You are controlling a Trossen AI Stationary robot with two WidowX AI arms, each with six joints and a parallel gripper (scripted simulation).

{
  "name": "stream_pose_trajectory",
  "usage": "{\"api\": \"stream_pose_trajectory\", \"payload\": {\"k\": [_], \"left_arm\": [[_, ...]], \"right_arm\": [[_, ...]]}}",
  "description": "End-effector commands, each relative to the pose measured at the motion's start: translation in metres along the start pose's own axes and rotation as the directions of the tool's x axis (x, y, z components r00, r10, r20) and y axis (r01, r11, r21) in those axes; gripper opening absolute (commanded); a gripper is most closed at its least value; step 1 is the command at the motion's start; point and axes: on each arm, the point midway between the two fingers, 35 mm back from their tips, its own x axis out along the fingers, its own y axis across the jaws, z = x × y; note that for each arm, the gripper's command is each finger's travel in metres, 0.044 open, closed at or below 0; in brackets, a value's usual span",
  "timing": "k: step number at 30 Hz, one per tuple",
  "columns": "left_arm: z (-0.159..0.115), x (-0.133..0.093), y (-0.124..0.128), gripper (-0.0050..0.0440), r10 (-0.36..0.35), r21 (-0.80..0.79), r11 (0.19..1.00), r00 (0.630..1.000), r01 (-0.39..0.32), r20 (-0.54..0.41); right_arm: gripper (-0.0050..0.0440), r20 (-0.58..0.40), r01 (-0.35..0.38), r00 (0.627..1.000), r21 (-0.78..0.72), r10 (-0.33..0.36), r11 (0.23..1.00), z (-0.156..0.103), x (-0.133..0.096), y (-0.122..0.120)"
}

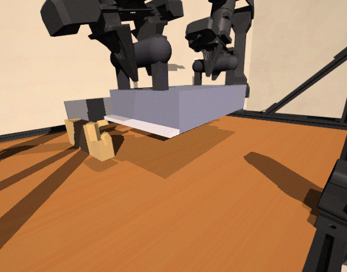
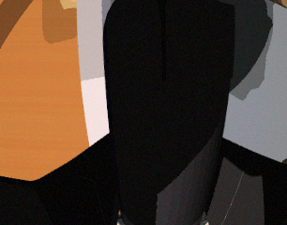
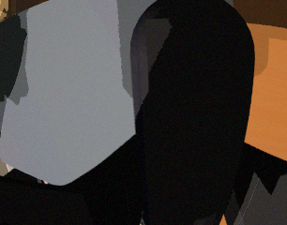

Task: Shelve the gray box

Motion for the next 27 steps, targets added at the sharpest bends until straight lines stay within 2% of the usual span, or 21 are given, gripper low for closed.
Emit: {"api": "stream_pose_trajectory", "payload": {"k": [1, 27], "left_arm": [[-0.002, -0.006, 0.0, 0.0, -0.029, -0.006, 1.0, 0.999, 0.029, -0.016], [-0.004, 0.013, 0.007, 0.0, -0.029, -0.015, 0.999, 1.0, 0.028, -0.014]], "right_arm": [[0.0, -0.007, -0.036, 0.999, -0.002, 0.036, 0.999, -0.001, -0.004, 0.004], [0.0, -0.009, -0.036, 0.999, -0.011, 0.036, 0.999, -0.002, 0.015, 0.0]]}}
